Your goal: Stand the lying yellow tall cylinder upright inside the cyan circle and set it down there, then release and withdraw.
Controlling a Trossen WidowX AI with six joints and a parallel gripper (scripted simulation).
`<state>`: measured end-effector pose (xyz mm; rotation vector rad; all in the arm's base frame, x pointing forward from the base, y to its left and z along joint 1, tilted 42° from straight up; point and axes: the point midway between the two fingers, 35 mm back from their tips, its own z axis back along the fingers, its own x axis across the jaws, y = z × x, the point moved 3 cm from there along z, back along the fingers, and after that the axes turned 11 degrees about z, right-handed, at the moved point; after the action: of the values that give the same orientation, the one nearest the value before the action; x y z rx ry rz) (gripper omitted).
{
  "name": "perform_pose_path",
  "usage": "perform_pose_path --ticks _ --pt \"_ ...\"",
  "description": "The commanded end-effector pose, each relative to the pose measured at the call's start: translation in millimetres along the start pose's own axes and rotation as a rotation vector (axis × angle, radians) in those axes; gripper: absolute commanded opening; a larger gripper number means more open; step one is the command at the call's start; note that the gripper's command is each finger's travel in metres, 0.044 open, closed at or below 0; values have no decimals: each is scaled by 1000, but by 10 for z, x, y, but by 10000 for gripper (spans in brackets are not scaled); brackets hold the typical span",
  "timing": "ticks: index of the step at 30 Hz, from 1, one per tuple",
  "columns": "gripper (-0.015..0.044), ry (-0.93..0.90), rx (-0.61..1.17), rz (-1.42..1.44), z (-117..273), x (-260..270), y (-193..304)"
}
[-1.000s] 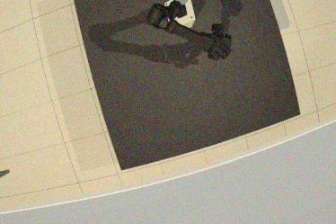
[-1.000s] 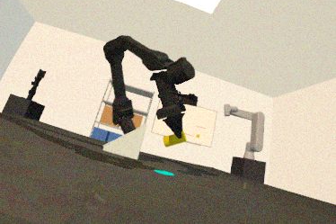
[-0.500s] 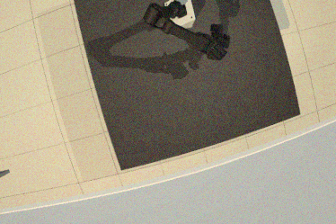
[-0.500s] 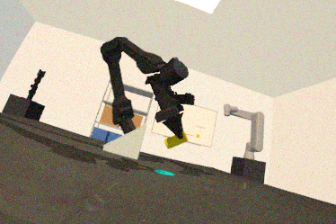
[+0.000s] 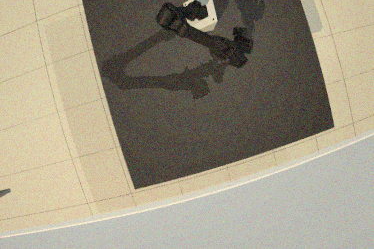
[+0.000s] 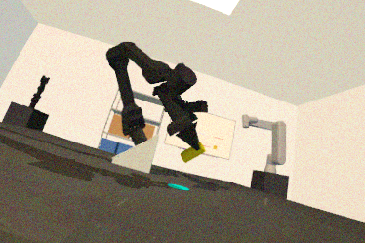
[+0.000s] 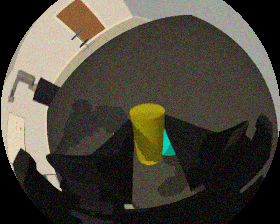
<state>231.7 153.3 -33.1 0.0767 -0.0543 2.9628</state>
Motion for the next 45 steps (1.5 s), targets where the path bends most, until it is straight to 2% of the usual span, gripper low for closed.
perform_pose_path --ticks 1,45 --pt "105 9 -37 8 28 -7 -6" --pt "105 97 -356 83 125 -3 126"
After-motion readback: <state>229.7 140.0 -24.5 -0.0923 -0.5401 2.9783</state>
